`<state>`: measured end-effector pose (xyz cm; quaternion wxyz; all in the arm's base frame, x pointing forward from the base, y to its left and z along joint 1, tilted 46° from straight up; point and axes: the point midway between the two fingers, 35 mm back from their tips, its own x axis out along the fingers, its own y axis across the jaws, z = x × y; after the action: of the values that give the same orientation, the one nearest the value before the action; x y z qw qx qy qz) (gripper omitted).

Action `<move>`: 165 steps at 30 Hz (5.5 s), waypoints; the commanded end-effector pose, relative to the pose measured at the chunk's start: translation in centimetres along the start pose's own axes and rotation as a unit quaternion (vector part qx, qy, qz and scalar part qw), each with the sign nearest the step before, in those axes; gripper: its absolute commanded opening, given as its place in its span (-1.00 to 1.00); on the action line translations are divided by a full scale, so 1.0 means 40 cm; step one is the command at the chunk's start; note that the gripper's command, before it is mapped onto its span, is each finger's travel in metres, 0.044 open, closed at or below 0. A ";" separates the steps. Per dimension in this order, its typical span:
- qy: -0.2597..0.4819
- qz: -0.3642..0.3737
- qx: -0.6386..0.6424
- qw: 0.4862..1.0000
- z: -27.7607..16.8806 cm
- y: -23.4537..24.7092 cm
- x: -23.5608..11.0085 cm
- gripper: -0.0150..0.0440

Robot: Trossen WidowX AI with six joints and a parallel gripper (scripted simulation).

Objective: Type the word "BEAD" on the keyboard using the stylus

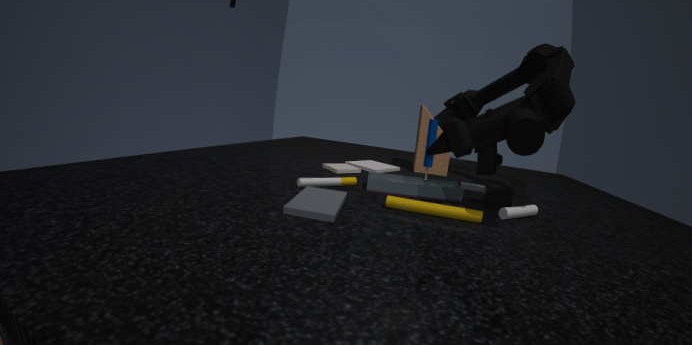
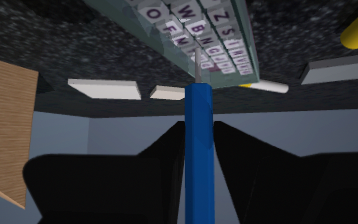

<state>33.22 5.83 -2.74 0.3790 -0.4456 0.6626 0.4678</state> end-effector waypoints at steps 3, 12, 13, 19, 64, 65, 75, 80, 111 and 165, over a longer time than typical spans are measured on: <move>-0.002 0.000 0.002 1.000 0.008 -0.001 0.004 -0.22; -0.002 0.000 0.002 1.000 0.018 -0.001 0.009 -0.22; -0.002 0.000 0.002 1.000 0.019 -0.001 0.010 -0.22; -0.002 0.000 0.002 1.000 0.022 -0.001 0.012 -0.22; -0.005 -0.001 0.007 1.000 -0.041 -0.001 -0.022 -0.25; -0.005 -0.001 0.007 1.000 -0.041 -0.001 -0.022 -0.27; -0.003 0.000 0.003 1.000 -0.020 0.063 -0.074 -0.49; -0.001 0.001 0.002 1.000 -0.013 0.091 -0.094 -0.49; -0.002 0.001 0.001 1.000 0.036 0.095 -0.066 -0.22; -0.002 0.001 0.001 1.000 0.074 0.095 -0.044 -0.22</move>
<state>30.51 9.68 -0.85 0.3795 -0.4455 0.6622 0.4679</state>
